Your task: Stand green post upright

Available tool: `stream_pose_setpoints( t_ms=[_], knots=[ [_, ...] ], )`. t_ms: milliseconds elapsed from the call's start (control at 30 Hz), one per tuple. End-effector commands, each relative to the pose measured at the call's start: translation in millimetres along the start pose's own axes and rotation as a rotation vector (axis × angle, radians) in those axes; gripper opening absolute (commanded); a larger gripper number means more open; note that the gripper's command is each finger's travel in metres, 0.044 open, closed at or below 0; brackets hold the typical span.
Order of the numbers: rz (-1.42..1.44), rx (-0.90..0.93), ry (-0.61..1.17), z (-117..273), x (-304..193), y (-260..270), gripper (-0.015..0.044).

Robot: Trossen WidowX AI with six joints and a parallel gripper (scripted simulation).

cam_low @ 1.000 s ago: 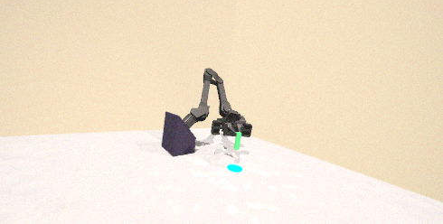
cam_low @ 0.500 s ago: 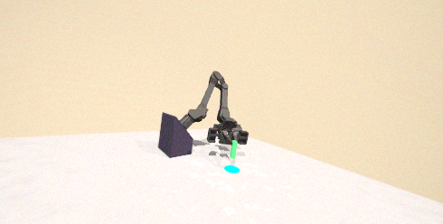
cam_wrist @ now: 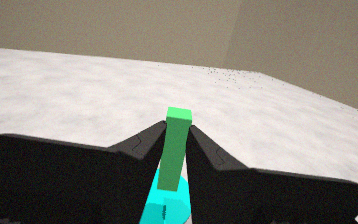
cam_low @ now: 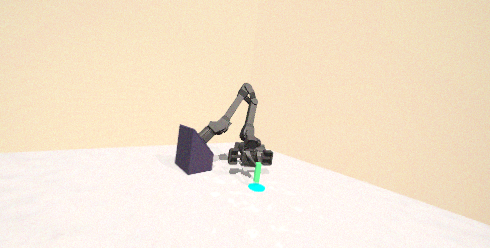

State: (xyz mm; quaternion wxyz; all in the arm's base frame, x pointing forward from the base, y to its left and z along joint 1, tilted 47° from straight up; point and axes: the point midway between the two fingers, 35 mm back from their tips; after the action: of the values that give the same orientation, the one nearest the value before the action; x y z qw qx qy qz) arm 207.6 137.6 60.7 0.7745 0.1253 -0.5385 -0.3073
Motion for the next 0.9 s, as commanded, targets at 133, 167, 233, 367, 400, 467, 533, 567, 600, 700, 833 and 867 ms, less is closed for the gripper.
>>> stream_pose_setpoints(
  t_ms=[133,167,233,367,400,467,533,567,600,700,833,867],
  knots=[
    [0.002,-0.002,0.002,-3,-15,7,0.0023],
    [0.003,-0.002,0.002,-3,-17,7,0.0023],
    [0.003,-0.002,0.002,-3,-17,7,0.0023],
    [0.003,-0.002,0.002,-3,-17,7,0.0023],
    [0.003,-0.002,0.002,-3,-17,7,0.0023],
    [0.003,-0.002,0.002,-3,-17,7,0.0023],
    [0.003,-0.002,0.002,-3,-17,7,0.0023],
    [0.003,-0.002,0.002,-3,-17,7,0.0049],
    [0.003,-0.002,0.002,-3,-17,7,0.0075],
    [0.003,-0.002,0.002,-3,-17,7,0.0154],
    [0.003,-0.002,0.002,-3,-17,7,0.0259],
    [0.003,-0.002,0.002,-3,-17,7,0.0285]
  ],
)
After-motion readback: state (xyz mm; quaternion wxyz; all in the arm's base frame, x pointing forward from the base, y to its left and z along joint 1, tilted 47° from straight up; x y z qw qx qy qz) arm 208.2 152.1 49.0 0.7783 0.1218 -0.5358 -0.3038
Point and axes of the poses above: the point midway between the two fingers, 35 mm back from their tips, its own z axis back along the fingers, its own y axis across the jaws, x = y × z, and after that the axes turned 10 degrees about z, right-handed
